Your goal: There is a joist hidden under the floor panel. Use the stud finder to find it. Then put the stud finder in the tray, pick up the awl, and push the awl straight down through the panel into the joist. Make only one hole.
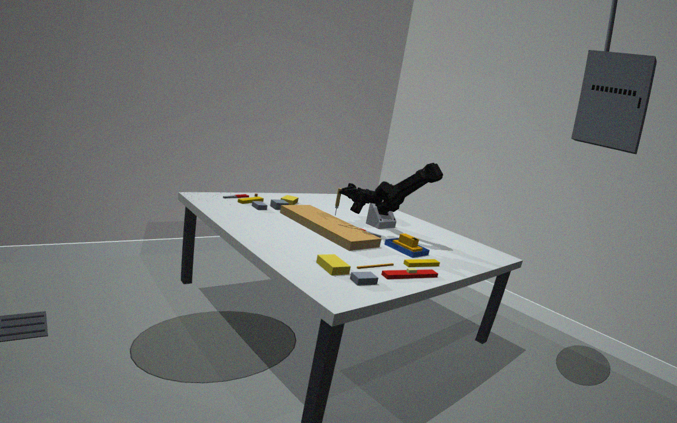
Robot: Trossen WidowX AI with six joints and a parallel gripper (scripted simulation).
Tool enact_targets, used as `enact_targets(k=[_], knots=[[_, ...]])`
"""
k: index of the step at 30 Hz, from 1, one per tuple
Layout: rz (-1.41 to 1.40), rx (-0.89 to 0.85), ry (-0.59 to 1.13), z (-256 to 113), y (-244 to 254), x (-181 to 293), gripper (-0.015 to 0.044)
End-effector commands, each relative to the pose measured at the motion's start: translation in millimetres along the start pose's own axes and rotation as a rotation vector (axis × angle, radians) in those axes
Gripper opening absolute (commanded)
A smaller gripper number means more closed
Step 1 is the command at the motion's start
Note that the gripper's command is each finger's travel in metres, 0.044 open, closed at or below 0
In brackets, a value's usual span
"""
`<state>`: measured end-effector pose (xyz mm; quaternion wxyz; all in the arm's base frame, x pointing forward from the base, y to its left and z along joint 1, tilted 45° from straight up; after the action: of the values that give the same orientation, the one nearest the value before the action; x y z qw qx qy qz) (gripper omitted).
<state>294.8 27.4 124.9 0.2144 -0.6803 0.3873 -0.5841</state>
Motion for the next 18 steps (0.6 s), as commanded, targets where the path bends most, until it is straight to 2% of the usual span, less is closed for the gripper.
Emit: enact_targets(k=[1, 18], knots=[[0.006, -0.001, 0.009, -0.1, 0.3, -1.0, 0.0], [0.007, -0.001, 0.009, -0.8, 1.7, -9.7, 0.0]])
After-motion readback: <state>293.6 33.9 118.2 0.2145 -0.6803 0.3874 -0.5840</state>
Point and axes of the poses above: the point midway between the two fingers, 35 mm back from their tips, its own z axis out along the fingers, its own y axis across the jaws, x = y × z, the point moved 4 cm from there along -z, back along the fingers, and after that the axes turned 8 degrees about z, right-handed, at the moved point
